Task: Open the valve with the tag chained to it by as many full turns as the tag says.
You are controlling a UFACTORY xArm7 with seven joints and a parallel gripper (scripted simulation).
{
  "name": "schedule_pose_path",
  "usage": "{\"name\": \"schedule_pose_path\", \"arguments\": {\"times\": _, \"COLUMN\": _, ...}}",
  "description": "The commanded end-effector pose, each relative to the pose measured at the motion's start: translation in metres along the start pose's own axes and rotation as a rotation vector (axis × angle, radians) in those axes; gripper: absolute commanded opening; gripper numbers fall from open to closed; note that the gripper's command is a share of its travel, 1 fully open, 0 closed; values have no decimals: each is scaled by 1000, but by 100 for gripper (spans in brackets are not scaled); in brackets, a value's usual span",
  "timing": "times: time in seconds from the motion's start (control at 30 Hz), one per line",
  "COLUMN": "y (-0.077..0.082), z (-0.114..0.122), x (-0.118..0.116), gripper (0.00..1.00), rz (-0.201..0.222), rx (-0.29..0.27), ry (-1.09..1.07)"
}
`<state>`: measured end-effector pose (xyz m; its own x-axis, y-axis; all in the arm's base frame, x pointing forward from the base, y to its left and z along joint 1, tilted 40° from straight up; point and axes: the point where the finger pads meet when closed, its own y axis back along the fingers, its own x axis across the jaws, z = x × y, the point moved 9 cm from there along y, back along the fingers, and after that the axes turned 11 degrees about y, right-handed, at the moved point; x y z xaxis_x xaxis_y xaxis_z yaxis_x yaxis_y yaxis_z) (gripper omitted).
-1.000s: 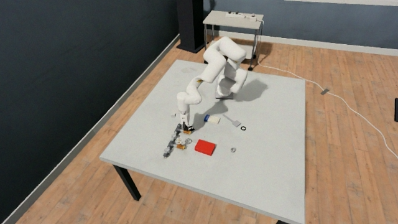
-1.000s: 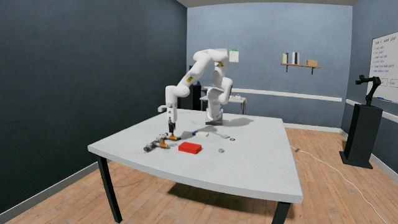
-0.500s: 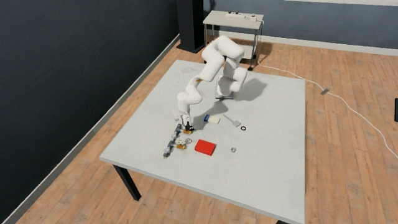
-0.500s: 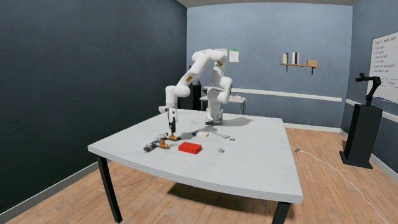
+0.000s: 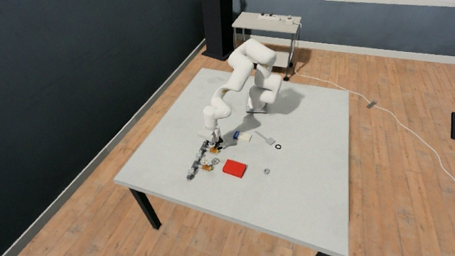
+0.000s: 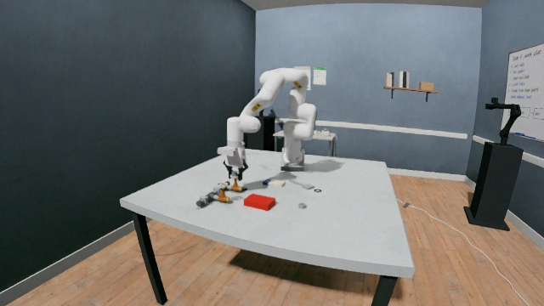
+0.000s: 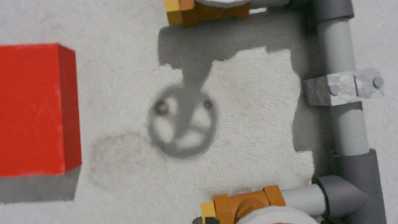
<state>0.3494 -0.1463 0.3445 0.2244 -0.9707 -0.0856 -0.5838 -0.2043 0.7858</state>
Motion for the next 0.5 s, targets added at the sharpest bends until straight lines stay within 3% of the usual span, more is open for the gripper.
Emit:
{"name": "schedule_pose_path", "arguments": {"times": 0.0, "y": 1, "z": 0, "x": 2, "gripper": 0, "rz": -13, "rx": 18, "ry": 278}}
{"name": "schedule_pose_path", "arguments": {"times": 0.33, "y": 1, "z": 0, "x": 1, "gripper": 0, "rz": 0, "rx": 17, "ry": 774}}
{"name": "schedule_pose_path", "arguments": {"times": 0.4, "y": 1, "z": 0, "x": 1, "gripper": 0, "rz": 0, "rx": 17, "ry": 774}}
{"name": "schedule_pose_path", "arguments": {"times": 0.47, "y": 1, "z": 0, "x": 2, "gripper": 0, "rz": 0, "rx": 20, "ry": 957}}
